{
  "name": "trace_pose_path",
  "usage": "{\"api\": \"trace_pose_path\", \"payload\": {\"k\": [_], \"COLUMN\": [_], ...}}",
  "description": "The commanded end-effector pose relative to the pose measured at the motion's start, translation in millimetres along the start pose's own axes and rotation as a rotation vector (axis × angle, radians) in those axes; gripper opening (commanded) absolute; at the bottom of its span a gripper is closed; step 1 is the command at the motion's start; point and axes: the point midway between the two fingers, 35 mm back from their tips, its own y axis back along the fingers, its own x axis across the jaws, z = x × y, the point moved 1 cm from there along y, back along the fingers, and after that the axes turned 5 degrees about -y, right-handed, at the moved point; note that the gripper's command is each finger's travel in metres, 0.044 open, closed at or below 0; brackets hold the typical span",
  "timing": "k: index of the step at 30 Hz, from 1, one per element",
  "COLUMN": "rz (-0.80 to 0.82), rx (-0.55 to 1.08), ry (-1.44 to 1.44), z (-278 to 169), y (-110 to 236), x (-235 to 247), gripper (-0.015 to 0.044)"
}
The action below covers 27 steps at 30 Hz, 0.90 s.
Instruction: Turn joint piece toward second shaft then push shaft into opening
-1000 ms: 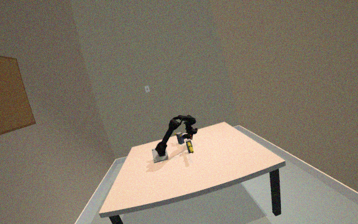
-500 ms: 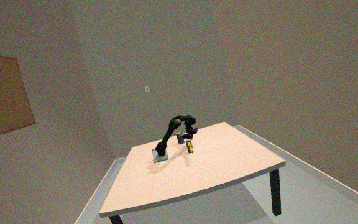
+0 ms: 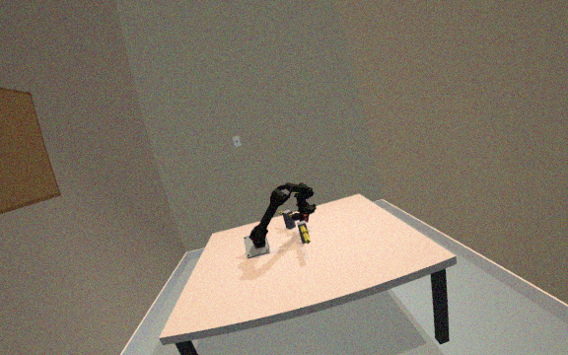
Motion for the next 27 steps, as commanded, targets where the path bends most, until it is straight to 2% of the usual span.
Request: {"api": "trace_pose_path", "payload": {"k": [1,27], "rz": [0.007,0.03], "rx": [-0.007,-0.052], "ry": [-0.072,-0.509], "z": [0.0,-4.7], "y": [0.3,1.8], "x": [-3.4,-23.5], "gripper": [0.0,0.0]}}
